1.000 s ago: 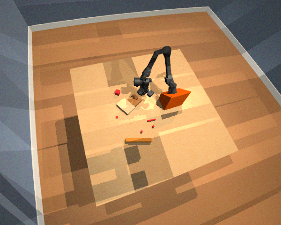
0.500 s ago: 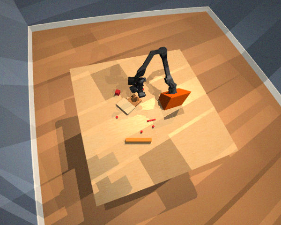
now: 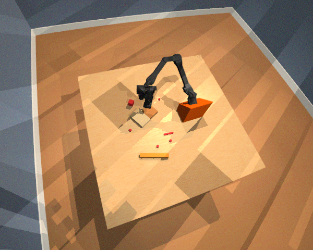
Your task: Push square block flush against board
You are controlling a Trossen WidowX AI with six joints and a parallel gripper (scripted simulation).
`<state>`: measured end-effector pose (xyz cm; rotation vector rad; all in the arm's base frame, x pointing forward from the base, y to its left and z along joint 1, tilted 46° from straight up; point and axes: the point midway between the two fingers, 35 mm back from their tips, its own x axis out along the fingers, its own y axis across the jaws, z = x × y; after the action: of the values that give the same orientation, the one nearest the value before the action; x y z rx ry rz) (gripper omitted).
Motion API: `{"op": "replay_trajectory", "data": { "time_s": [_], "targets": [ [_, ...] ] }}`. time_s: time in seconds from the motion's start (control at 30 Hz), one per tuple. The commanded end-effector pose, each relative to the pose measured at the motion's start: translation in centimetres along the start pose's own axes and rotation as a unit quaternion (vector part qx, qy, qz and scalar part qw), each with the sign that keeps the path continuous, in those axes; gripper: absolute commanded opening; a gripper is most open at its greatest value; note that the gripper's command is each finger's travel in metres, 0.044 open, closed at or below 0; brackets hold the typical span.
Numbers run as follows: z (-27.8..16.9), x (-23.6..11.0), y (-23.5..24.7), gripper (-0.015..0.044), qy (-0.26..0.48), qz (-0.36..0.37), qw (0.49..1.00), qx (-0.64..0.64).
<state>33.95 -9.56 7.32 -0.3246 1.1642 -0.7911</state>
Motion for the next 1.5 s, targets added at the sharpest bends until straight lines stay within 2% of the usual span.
{"op": "replay_trajectory", "data": {
  "time_s": [0.0,0.43,0.57,0.67,0.73,1.47],
  "targets": [
    [1.1,0.0,0.2,0.0000,0.000,0.000,0.998,0.059],
    [4.4,0.1,1.1,0.0000,-0.001,-0.001,0.963,0.269],
    [4.5,0.4,1.1,0.0000,-0.001,-0.001,0.963,0.269],
    [4.5,4.4,1.1,0.0000,-0.001,-0.001,0.963,0.271],
    [4.5,5.6,1.0,0.0000,-0.002,-0.002,0.963,0.271],
    [2.7,5.7,2.2,0.0000,-0.001,-0.002,0.963,0.271]
  ]
}}
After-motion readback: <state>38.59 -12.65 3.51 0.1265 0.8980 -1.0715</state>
